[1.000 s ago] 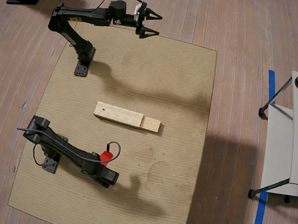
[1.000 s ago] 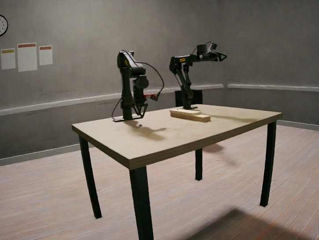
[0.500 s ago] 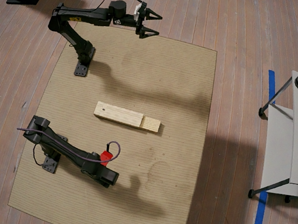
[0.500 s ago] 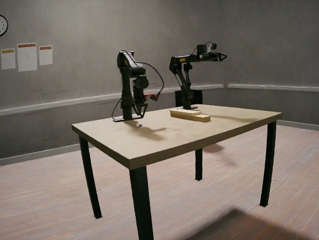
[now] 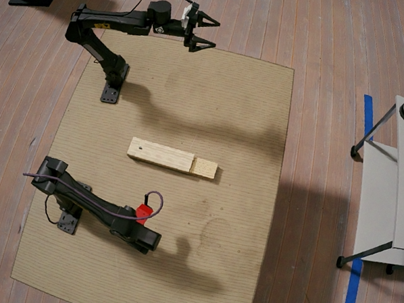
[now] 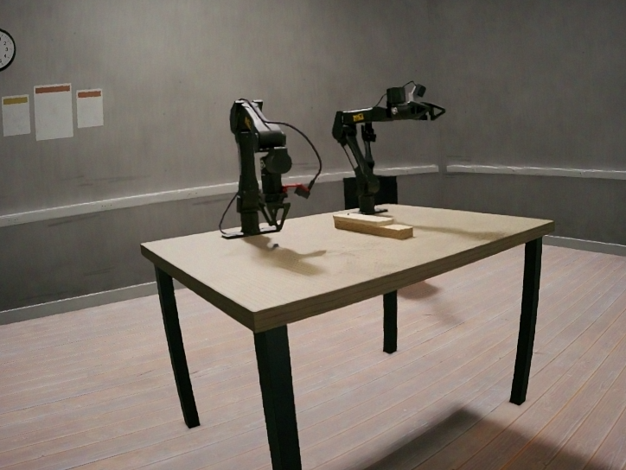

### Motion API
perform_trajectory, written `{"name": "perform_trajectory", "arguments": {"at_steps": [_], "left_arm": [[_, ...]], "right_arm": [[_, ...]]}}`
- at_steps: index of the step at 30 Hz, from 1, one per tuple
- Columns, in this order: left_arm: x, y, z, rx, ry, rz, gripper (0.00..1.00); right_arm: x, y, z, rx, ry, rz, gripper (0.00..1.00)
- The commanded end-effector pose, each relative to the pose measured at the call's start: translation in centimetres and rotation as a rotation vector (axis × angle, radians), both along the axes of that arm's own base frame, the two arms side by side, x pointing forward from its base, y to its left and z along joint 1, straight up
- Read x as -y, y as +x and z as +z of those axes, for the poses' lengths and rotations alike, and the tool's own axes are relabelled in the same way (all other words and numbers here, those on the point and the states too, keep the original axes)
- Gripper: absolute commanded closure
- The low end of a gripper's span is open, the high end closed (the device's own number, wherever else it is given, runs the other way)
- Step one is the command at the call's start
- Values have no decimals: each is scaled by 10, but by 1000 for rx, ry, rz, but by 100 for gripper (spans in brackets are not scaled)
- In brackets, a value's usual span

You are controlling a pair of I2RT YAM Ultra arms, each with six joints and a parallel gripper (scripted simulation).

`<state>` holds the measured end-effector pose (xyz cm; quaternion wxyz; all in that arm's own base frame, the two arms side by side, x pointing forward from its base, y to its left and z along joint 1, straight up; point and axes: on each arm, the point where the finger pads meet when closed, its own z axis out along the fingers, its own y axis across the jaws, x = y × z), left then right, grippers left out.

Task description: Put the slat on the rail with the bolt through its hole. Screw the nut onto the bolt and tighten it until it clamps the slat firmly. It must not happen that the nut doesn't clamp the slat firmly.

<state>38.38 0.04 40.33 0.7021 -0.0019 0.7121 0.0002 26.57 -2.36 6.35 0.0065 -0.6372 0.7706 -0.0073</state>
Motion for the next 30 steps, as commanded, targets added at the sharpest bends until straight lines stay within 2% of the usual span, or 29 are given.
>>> {"name": "perform_trajectory", "arguments": {"at_steps": [1,30], "left_arm": [[-1,-3,9,27,2,-3,0],[-1,-3,9,27,2,-3,0]], "right_arm": [[0,-4,-7,-13,2,1,0],[0,-2,-26,-14,2,2,0]]}}
